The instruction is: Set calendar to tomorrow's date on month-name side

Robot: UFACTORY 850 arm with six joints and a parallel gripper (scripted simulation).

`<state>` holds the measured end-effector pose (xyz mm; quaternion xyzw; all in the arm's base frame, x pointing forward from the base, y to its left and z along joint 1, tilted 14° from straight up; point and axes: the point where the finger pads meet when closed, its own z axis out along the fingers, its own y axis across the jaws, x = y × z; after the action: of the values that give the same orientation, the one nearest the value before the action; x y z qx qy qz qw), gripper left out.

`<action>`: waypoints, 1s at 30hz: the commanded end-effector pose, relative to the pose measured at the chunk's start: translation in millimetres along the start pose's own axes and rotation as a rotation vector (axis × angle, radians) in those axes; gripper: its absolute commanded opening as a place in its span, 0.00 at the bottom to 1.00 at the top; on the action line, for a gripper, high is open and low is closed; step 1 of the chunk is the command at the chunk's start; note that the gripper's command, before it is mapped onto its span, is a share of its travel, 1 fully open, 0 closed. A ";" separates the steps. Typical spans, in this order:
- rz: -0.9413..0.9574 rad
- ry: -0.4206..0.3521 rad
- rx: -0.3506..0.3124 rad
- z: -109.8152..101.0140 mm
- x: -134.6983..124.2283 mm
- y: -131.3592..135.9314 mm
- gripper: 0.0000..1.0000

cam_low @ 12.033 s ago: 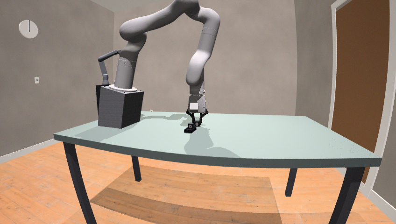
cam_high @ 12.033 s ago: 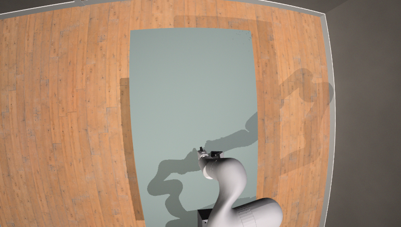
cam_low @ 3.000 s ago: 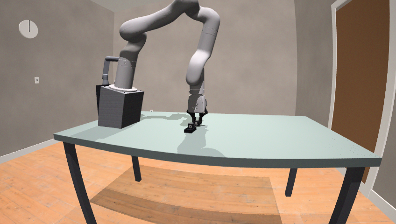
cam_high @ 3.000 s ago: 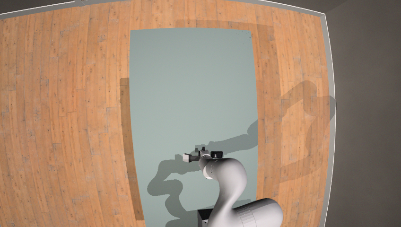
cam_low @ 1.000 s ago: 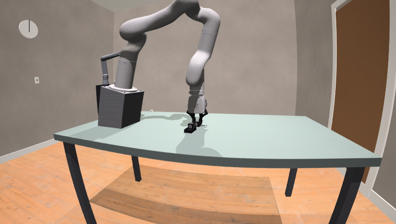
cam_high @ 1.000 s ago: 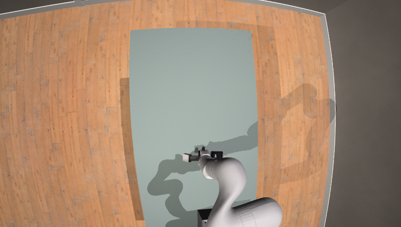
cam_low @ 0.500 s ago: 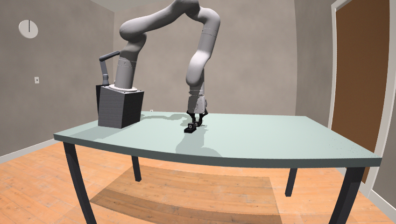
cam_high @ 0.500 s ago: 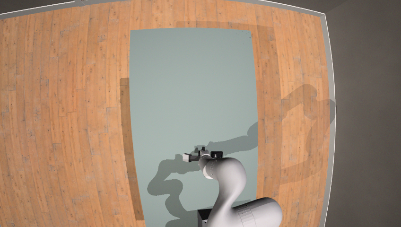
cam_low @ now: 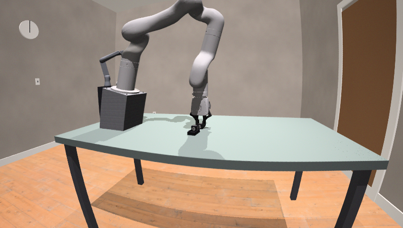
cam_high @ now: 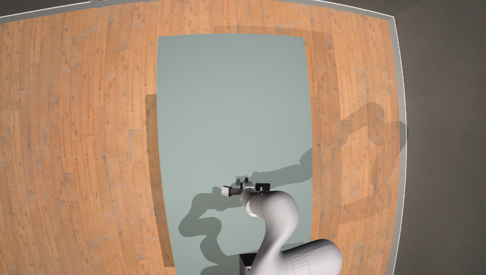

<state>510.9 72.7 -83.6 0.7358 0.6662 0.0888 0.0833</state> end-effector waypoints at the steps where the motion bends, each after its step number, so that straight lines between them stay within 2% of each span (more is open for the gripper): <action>1: 0.000 0.000 -0.001 -0.3 0.2 0.6 0.27; 8: 0.000 0.000 -0.001 -0.3 0.2 0.6 0.27; 9: 0.000 0.000 -0.001 -0.3 0.2 0.6 0.31; 11: 0.000 0.000 -0.001 -0.3 0.2 0.6 0.31; 12: 0.000 0.000 -0.001 -0.3 0.2 0.6 0.35; 16: 0.000 0.000 -0.001 -0.3 0.2 0.6 0.35; 17: 0.000 0.000 -0.001 -0.3 0.2 0.6 0.39; 19: 0.000 0.000 -0.001 -0.3 0.2 0.6 0.39; 20: 0.000 0.000 -0.001 -0.3 0.2 0.6 0.43; 22: 0.000 0.000 -0.001 -0.3 0.2 0.6 0.43; 23: 0.000 0.000 -0.001 -0.3 0.2 0.6 0.47; 30: 0.000 0.000 -0.001 -0.3 0.2 0.6 0.47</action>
<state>510.9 72.7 -83.6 0.7358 0.6662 0.0888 0.0833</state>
